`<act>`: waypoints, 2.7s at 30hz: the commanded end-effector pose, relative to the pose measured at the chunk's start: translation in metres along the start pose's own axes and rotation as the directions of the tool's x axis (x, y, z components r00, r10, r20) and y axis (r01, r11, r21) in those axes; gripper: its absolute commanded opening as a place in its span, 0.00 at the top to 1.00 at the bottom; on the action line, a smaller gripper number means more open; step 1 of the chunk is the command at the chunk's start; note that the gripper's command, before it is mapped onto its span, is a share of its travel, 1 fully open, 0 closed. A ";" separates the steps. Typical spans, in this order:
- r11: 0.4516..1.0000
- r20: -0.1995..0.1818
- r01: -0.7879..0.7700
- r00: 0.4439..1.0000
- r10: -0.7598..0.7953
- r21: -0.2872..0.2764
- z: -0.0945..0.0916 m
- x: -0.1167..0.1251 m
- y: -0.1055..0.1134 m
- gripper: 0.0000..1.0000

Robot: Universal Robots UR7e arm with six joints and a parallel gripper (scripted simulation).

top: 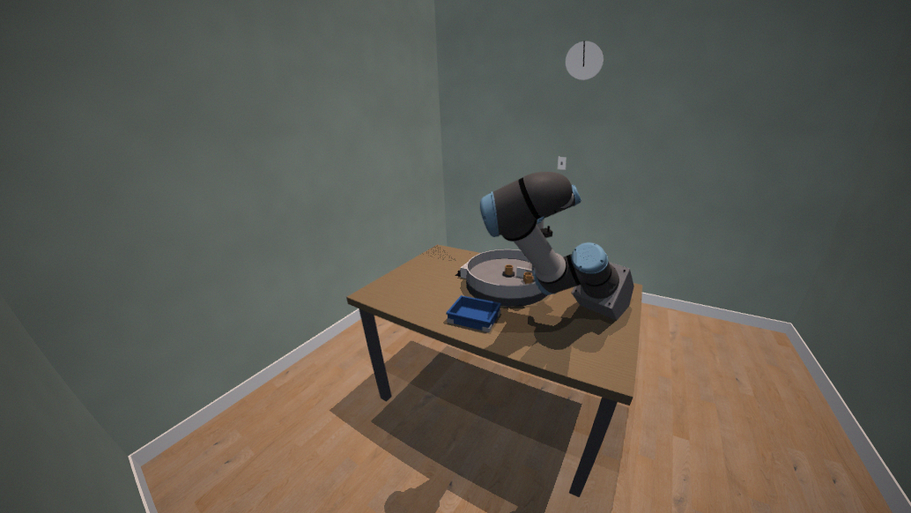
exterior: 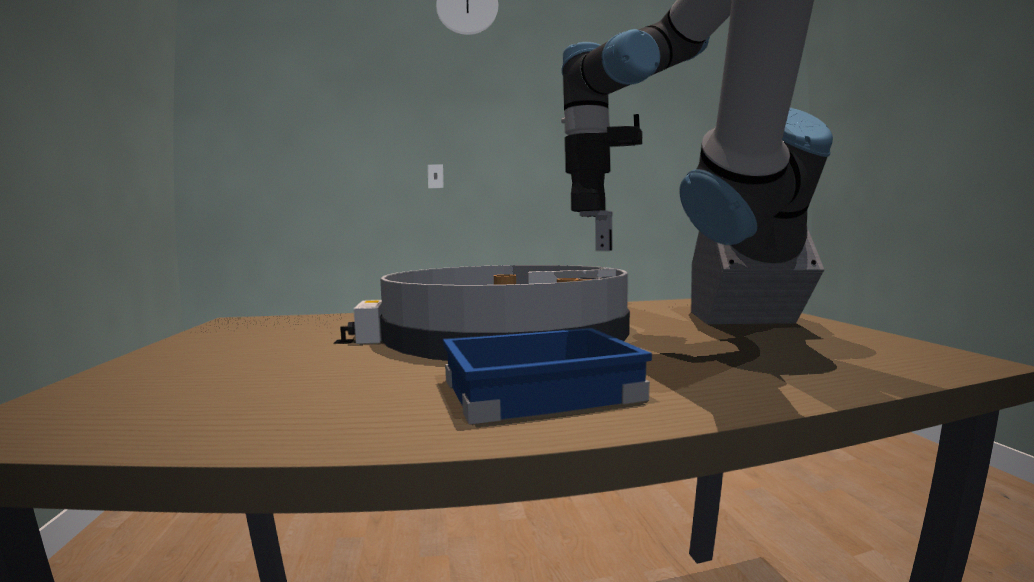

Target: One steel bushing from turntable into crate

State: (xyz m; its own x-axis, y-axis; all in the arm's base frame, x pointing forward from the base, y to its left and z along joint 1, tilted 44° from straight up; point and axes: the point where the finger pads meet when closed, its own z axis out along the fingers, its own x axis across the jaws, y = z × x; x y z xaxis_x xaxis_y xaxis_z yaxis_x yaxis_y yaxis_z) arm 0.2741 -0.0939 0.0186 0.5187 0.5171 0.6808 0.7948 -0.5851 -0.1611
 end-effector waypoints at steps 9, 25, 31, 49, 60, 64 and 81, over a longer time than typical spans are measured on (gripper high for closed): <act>1.000 0.000 0.001 1.000 -0.001 -0.001 0.014 0.000 0.000 0.55; 1.000 0.002 0.002 1.000 -0.002 -0.004 0.026 -0.001 0.000 0.55; 1.000 0.002 0.002 1.000 -0.002 -0.004 0.026 -0.001 0.000 0.55; 1.000 0.004 0.003 1.000 -0.003 -0.007 0.039 -0.002 0.000 0.55; 1.000 0.001 0.002 1.000 -0.002 -0.002 0.043 0.001 -0.002 0.55; 1.000 0.001 0.002 1.000 -0.002 -0.002 0.043 0.001 -0.002 0.55; 1.000 0.001 0.002 1.000 -0.002 -0.002 0.043 0.000 -0.002 0.55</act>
State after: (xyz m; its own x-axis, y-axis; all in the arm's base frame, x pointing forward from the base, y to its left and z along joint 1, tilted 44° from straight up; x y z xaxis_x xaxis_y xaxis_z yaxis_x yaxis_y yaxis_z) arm 0.2864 -0.0675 -0.0112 0.5171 0.5210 0.6791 0.7947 -0.5869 -0.1549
